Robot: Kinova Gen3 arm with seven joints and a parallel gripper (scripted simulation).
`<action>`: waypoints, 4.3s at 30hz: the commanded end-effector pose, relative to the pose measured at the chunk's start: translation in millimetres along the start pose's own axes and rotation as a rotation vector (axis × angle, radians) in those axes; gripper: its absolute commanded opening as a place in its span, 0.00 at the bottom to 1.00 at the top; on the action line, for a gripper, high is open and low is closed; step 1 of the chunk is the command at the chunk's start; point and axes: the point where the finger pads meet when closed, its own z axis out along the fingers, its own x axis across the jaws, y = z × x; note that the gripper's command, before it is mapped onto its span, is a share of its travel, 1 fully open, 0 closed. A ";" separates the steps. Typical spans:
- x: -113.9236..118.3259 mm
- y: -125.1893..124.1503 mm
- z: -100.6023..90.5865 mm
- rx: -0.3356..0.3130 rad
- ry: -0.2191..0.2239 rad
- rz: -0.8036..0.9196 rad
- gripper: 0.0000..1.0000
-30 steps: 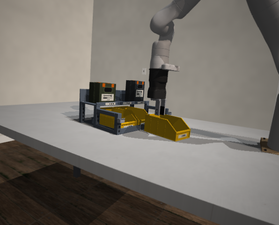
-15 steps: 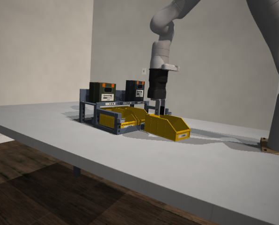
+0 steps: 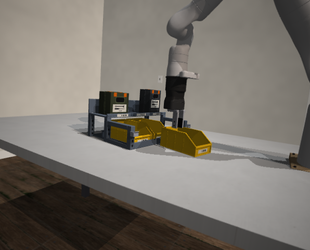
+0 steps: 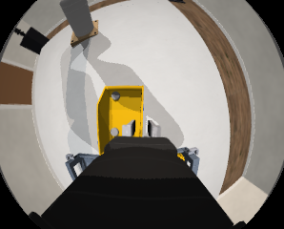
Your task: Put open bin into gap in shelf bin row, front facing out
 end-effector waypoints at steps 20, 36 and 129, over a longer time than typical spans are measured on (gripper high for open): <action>0.2 0.5 0.3 -0.002 0.001 0.000 0.55; 0.2 0.5 11.5 -0.002 0.001 0.000 0.55; 0.2 0.6 42.4 -0.002 0.001 0.000 0.00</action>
